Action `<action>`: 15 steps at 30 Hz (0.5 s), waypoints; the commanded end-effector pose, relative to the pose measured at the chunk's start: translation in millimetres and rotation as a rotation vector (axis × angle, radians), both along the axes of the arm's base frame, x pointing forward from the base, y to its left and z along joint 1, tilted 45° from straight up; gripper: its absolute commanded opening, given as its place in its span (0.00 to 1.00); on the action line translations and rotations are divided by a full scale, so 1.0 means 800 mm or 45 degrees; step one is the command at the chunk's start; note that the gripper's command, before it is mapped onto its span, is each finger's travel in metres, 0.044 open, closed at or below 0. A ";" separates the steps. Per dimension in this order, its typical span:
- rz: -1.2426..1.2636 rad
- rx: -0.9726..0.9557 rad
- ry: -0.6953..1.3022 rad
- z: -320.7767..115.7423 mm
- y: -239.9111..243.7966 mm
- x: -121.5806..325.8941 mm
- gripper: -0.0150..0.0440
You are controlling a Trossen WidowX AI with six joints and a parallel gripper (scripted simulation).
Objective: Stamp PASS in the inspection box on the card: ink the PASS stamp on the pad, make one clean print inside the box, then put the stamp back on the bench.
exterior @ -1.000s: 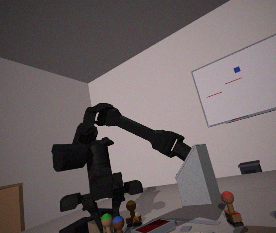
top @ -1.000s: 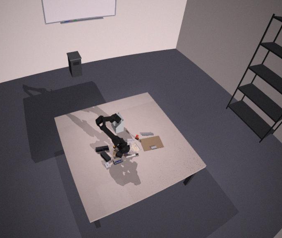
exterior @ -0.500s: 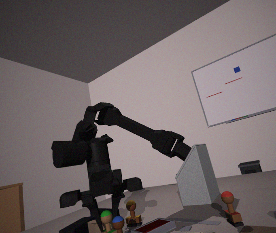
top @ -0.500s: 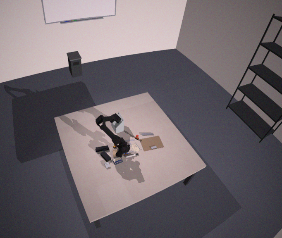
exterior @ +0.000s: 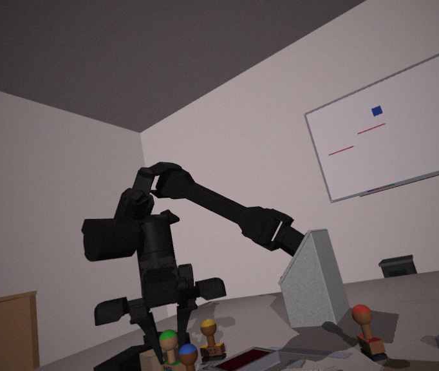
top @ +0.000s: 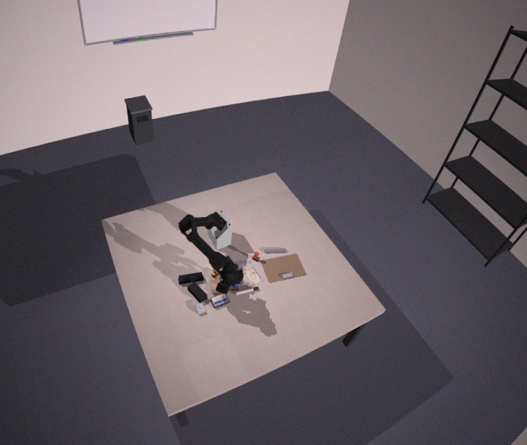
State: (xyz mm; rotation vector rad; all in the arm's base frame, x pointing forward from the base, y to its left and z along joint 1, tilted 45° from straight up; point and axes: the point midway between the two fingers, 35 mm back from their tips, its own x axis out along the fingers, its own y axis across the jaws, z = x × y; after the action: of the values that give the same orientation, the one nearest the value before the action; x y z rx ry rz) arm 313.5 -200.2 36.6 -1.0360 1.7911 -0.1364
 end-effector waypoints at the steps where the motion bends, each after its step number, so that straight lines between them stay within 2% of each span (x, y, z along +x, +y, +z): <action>1: -0.004 -0.005 -0.003 0.002 0.001 0.000 0.25; 15: -0.002 -0.005 -0.005 0.008 0.008 0.001 0.25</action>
State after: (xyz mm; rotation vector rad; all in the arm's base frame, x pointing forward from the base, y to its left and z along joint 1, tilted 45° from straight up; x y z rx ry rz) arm 314.5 -194.8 41.6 -1.0372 1.7889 -0.1363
